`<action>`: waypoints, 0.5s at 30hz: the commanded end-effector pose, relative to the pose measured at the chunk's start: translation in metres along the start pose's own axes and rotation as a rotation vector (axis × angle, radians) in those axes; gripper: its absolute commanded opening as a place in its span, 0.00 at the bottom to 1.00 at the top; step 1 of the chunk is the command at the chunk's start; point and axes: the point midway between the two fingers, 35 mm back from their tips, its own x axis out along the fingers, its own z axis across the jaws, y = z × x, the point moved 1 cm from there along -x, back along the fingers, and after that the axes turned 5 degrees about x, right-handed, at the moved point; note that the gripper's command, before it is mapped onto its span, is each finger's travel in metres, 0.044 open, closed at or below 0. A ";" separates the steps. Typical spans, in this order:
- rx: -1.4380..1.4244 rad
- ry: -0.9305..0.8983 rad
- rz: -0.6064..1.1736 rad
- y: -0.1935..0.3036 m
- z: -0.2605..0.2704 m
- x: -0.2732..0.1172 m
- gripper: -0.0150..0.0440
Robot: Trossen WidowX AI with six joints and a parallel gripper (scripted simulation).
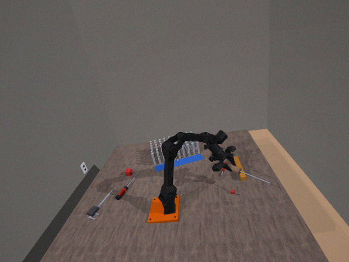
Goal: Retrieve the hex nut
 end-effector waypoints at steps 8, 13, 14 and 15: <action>0.001 -0.002 0.009 -0.004 0.004 0.008 0.25; 0.001 -0.002 0.009 -0.006 0.005 0.012 0.25; 0.001 -0.002 0.009 -0.007 0.006 0.012 0.25; 0.001 -0.002 0.009 -0.007 0.006 0.013 0.25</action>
